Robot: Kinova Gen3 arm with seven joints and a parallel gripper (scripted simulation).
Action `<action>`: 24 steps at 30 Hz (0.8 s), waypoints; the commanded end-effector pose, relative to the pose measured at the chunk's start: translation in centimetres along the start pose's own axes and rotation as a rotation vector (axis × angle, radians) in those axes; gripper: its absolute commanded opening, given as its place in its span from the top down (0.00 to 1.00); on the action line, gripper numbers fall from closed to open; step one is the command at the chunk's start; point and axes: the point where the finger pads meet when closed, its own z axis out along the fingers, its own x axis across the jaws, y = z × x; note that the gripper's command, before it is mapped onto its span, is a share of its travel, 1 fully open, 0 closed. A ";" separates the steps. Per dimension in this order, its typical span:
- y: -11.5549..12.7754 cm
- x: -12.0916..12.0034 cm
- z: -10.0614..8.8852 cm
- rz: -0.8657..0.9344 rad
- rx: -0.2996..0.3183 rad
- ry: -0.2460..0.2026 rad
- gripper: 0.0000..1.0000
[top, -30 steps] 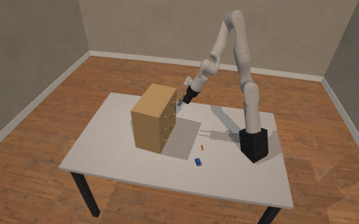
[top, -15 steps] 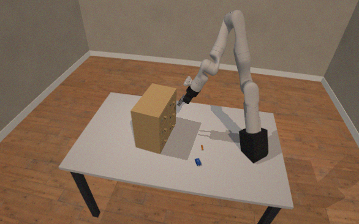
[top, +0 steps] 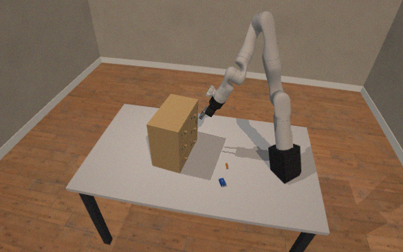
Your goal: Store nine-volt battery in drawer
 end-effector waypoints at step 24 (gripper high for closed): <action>-1.8 0.0 0.8 0.000 0.001 -0.001 0.33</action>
